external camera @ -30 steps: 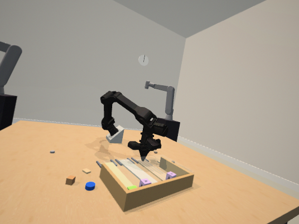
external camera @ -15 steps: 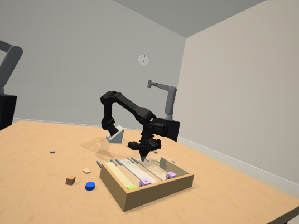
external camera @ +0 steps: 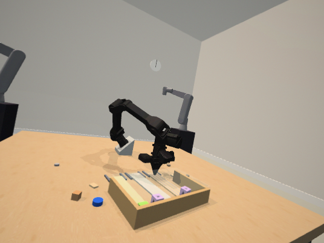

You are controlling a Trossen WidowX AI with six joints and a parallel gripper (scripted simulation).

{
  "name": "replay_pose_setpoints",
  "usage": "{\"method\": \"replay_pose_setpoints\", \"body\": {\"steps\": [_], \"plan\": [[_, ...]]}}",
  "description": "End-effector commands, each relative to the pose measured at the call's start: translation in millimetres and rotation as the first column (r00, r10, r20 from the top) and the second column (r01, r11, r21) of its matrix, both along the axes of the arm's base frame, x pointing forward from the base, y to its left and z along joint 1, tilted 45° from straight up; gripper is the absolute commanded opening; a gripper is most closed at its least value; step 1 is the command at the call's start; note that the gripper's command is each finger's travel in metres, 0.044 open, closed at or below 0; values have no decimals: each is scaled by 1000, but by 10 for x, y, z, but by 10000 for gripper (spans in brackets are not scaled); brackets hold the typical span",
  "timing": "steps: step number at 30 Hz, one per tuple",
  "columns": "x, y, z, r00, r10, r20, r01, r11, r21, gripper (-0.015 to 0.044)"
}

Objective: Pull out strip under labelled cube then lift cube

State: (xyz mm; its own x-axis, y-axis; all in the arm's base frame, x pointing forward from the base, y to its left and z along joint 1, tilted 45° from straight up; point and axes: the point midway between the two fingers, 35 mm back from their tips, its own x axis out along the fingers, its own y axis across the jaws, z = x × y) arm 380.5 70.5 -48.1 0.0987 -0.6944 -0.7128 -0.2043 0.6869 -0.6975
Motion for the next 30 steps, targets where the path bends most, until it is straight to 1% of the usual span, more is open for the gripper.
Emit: {"method": "replay_pose_setpoints", "body": {"steps": [1,30], "plan": [[3,-19,-17,1000,4,-5,-4,1000,-7,0],[32,-34,-38,1000,4,-5,-4,1000,-7,0]]}}
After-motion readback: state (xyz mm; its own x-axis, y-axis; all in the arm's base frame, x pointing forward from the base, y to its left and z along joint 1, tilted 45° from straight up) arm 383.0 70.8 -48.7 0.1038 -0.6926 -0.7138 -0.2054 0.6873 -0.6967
